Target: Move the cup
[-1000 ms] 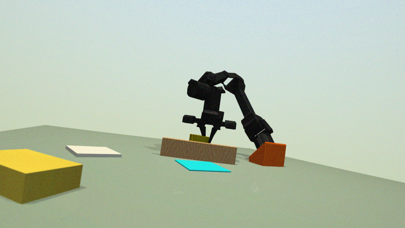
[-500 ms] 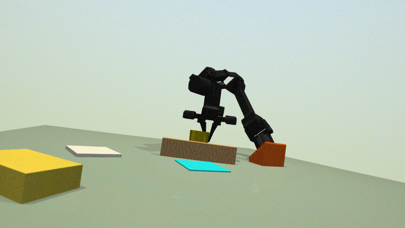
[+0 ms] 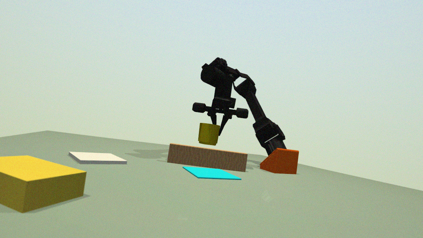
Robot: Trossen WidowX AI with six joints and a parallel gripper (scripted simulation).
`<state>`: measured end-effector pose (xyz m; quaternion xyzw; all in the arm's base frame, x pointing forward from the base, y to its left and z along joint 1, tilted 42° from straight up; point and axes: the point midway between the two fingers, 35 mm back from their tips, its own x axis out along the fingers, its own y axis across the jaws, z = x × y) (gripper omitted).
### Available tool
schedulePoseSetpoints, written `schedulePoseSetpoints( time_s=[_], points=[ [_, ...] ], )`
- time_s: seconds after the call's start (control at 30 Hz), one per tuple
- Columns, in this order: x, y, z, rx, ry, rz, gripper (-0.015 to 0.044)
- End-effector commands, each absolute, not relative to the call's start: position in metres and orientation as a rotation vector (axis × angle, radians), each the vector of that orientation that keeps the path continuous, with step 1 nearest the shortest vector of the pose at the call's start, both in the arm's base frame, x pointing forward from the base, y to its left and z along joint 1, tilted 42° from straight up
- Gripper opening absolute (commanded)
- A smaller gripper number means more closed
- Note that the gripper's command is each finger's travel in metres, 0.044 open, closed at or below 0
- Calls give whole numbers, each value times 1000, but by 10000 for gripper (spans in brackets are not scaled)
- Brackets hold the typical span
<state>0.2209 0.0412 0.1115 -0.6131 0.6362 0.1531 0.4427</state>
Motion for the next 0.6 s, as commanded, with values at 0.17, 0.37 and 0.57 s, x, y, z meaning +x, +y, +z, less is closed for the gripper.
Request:
schedulePoseSetpoints(
  time_s=[0.17,0.37,0.57],
  points=[
    [217,55,128,-1519,1574,379,0],
    [218,52,126,-1525,1577,378,0],
    [218,52,126,-1525,1577,378,0]
  ],
)
